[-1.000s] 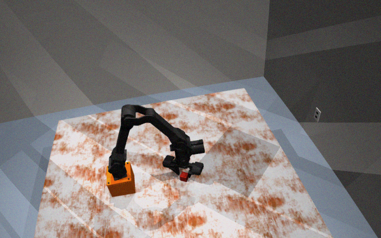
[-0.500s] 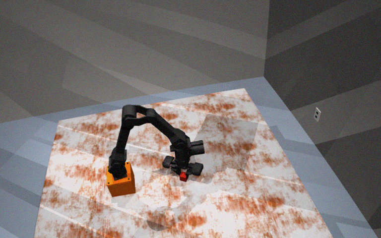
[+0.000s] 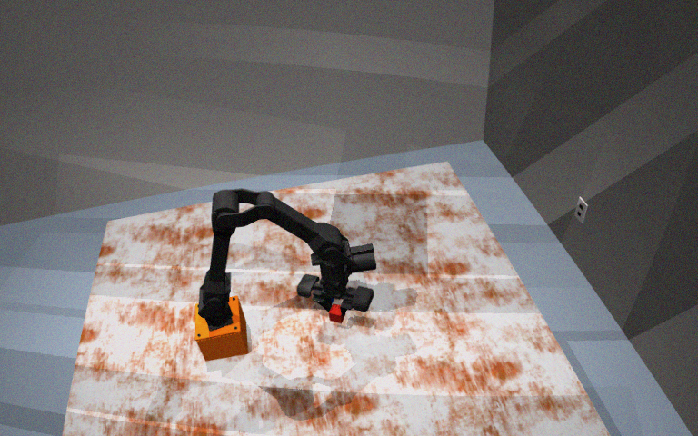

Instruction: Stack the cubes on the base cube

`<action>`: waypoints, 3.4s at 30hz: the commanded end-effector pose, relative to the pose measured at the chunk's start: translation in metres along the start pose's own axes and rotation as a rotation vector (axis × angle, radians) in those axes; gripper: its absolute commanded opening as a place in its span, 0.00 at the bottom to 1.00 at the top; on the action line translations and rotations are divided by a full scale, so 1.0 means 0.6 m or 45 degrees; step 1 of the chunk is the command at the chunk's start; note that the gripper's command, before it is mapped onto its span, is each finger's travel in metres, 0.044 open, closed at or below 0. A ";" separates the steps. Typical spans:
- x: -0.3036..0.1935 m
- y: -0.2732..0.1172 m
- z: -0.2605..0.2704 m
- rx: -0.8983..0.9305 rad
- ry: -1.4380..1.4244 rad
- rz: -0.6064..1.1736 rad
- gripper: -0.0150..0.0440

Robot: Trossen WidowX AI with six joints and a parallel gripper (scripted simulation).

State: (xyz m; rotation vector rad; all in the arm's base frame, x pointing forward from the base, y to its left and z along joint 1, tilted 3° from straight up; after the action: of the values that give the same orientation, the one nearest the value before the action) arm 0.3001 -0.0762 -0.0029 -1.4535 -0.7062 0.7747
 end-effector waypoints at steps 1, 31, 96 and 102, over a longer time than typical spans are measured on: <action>0.001 -0.028 -0.003 -0.012 0.004 -0.001 0.43; 0.043 -0.106 0.037 -0.009 0.329 -0.006 0.43; 0.129 0.008 0.122 0.000 1.061 -0.010 0.43; 0.129 0.008 0.122 0.000 1.061 -0.010 0.43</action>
State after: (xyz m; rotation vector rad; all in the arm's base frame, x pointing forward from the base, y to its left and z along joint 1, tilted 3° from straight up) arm 0.2856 0.0289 -0.0090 -1.5975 -0.0720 0.1163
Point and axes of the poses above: the point midway between the two fingers, 35 mm back from their tips, its own y axis out along the fingers, its own z axis across the jaws, x = y × z, the point moved 1 cm from there along -y, back along the fingers, and after that the axes turned 6 degrees about -y, right-handed, at the moved point
